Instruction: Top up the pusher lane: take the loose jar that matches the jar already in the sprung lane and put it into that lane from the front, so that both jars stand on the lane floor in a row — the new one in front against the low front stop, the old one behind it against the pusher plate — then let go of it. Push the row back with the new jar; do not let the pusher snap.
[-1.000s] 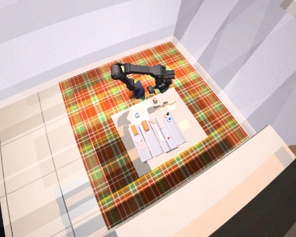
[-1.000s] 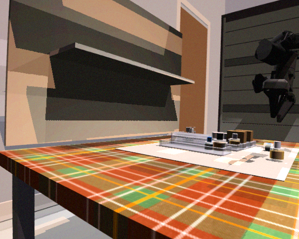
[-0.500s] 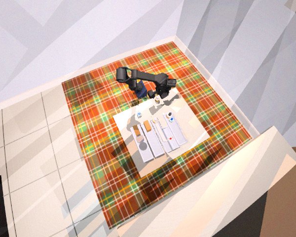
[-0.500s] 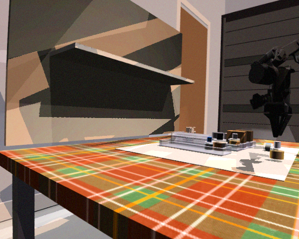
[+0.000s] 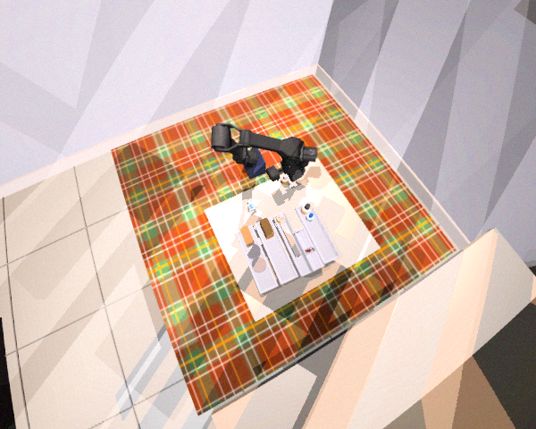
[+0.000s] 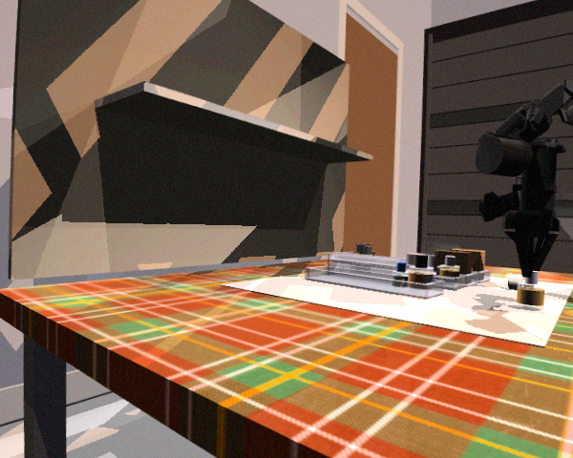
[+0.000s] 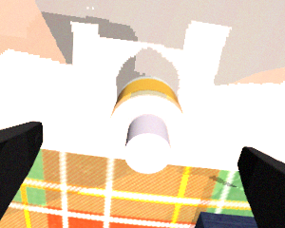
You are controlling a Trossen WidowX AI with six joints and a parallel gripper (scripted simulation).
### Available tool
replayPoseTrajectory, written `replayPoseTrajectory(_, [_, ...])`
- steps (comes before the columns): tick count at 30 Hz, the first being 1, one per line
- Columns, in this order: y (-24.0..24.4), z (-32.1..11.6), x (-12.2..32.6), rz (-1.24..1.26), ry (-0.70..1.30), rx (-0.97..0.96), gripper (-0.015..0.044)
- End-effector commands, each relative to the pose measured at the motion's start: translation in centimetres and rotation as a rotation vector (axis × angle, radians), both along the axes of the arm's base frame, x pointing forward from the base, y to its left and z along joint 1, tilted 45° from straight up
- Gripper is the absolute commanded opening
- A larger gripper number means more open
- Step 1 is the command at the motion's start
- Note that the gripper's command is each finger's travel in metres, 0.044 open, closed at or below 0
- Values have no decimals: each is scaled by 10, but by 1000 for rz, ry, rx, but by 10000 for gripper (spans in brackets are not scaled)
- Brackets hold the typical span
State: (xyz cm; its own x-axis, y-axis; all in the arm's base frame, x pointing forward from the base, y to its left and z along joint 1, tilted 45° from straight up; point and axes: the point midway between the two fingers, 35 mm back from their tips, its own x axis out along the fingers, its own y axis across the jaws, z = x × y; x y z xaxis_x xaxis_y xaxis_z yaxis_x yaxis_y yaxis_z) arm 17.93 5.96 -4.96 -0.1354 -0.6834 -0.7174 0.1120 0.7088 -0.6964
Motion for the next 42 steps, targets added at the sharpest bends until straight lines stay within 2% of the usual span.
replayPoseTrajectory(1, [-6, -5, -2, 3, 5, -7, 440])
replayPoseTrajectory(17, [-23, -21, -6, 2, 5, -8, 440])
replayPoseTrajectory(27, [-23, -21, -6, 2, 5, -8, 177])
replayPoseTrajectory(34, [-23, -21, -6, 2, 5, -8, 131])
replayPoseTrajectory(39, [-13, -14, -1, 3, 5, -6, 0])
replayPoseTrajectory(42, [-2, -6, 4, 3, 5, -5, 0])
